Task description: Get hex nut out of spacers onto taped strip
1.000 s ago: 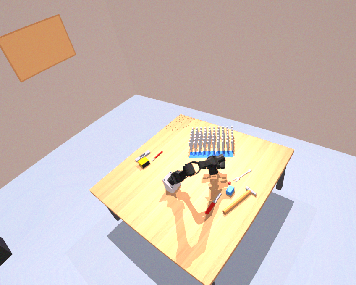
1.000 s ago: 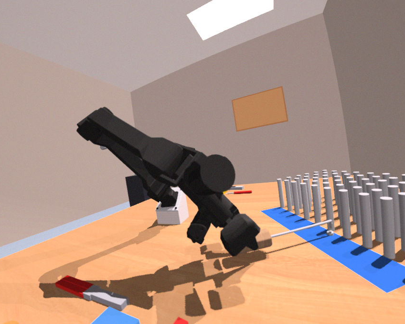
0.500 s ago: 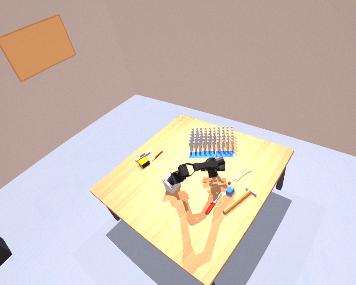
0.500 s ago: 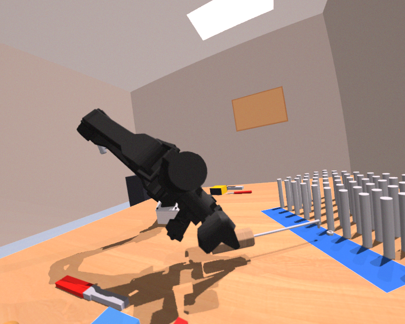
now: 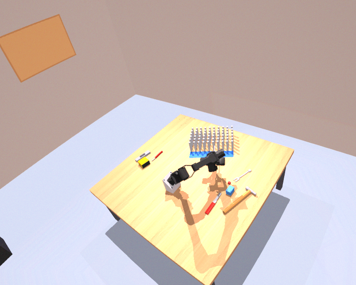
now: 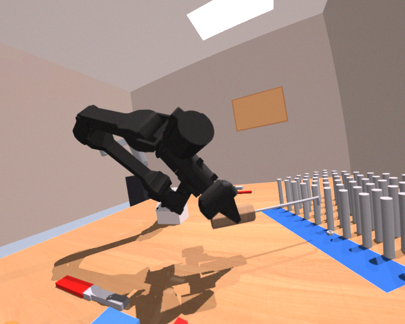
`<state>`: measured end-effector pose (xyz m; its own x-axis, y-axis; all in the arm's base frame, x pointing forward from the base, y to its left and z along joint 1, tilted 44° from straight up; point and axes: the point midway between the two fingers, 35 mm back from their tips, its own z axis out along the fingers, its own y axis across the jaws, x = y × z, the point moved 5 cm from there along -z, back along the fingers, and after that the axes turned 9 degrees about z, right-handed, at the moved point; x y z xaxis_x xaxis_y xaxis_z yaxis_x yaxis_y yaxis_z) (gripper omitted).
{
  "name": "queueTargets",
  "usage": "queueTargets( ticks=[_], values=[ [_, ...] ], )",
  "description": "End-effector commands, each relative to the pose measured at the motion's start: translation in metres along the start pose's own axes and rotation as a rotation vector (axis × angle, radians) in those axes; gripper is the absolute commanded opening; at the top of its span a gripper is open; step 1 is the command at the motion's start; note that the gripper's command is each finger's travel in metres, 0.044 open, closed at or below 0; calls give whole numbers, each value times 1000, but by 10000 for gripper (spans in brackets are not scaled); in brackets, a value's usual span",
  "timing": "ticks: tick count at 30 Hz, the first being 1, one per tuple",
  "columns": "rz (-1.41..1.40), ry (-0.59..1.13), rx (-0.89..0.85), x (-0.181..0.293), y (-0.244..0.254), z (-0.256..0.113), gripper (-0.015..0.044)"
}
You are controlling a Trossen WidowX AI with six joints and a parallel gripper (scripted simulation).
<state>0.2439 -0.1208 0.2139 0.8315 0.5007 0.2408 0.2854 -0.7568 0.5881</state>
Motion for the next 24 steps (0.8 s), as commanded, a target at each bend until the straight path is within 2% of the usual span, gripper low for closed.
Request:
queueTargets(
  ticks=[1,12,13,24],
  values=[
    [6,9,-11,15,1,-21,0],
    [6,15,-19,39,-5,-65,0],
    [-1,5,-5,34,-5,-50,0],
    [-113,16,95,77,-17,-32,0]
  ],
)
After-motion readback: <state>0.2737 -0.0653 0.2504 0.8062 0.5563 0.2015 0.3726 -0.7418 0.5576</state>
